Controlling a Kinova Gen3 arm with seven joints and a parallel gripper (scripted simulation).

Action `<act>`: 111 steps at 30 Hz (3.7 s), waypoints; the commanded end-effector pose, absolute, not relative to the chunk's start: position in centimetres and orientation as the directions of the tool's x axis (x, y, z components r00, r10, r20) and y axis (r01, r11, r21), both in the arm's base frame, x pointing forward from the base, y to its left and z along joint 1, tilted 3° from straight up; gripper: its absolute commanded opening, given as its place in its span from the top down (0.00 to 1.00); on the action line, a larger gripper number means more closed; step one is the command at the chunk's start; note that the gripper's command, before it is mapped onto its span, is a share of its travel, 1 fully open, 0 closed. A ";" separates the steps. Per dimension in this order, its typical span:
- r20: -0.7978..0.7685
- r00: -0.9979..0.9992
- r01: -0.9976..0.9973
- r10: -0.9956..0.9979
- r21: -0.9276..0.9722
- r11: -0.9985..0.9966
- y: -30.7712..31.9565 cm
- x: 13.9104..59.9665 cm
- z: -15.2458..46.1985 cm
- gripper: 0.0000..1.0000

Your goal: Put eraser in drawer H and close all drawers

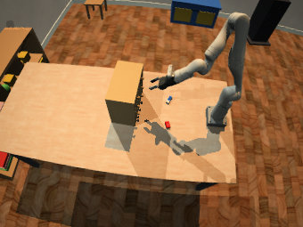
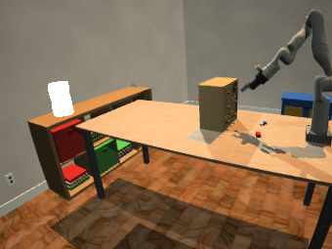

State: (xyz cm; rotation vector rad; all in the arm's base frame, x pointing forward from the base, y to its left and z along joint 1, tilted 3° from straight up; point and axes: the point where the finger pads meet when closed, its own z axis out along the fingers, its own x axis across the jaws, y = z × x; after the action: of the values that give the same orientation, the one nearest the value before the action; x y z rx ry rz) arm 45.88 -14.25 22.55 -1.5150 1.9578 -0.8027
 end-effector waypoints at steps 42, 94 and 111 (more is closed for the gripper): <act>-0.038 -0.240 -0.853 -0.970 -0.468 0.230 -14.4 43.1 27.0 0.00; -0.038 -0.240 -0.969 -0.970 -0.044 0.241 -13.7 39.4 31.9 0.00; -0.039 -0.240 -0.970 -0.970 -0.038 0.241 -13.7 39.4 32.0 0.00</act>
State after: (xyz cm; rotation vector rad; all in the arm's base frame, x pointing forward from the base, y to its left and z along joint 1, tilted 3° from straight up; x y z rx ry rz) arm 39.33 -13.67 31.91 -1.9028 2.4323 -0.0082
